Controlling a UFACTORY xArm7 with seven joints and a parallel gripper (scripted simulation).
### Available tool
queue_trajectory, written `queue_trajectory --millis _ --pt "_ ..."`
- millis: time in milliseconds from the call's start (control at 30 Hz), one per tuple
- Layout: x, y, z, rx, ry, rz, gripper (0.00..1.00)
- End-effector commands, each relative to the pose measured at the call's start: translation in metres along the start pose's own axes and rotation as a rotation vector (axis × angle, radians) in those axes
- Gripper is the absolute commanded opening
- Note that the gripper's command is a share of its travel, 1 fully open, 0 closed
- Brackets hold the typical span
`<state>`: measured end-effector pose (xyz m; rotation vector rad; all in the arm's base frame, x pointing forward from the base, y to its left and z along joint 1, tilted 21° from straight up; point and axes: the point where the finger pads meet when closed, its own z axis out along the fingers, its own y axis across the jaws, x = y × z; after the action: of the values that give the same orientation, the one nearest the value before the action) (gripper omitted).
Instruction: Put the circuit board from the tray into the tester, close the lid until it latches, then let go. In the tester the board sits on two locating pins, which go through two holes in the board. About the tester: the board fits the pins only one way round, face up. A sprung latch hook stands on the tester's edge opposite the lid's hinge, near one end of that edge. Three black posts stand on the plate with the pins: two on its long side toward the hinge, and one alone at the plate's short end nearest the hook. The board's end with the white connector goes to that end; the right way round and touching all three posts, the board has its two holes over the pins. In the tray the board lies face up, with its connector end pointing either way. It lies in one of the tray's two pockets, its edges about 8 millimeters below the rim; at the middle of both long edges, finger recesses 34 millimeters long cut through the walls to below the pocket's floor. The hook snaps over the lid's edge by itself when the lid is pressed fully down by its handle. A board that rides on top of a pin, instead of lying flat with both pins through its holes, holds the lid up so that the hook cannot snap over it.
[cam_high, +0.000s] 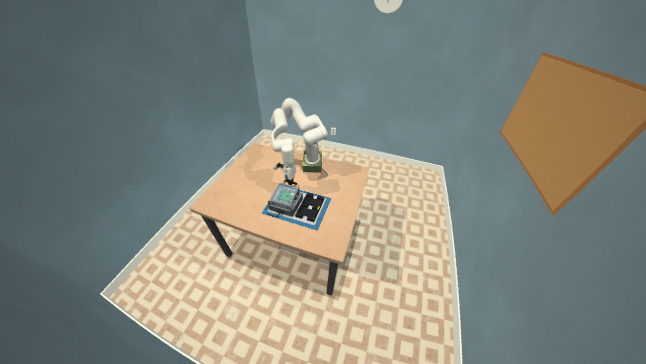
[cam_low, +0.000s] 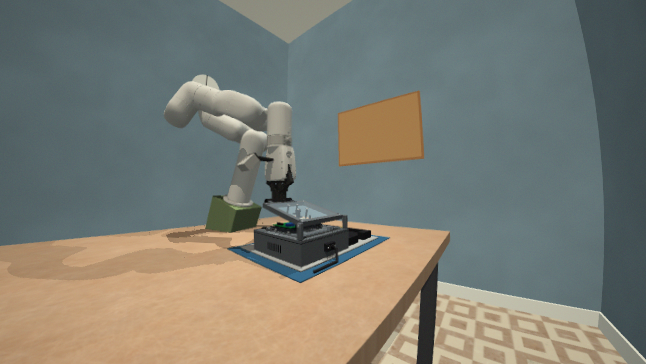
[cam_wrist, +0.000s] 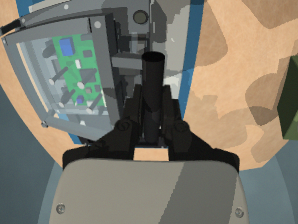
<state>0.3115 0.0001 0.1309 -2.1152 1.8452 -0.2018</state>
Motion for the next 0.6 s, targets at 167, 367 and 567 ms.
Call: queue_trajectory --millis 167,367,567 --pt "0.001 0.001 0.009 0.003 0.001 0.001 0.00" --pt "0.001 0.002 0.015 0.003 0.001 0.001 0.00" --pt "0.001 0.002 0.020 0.003 0.001 0.001 0.00"
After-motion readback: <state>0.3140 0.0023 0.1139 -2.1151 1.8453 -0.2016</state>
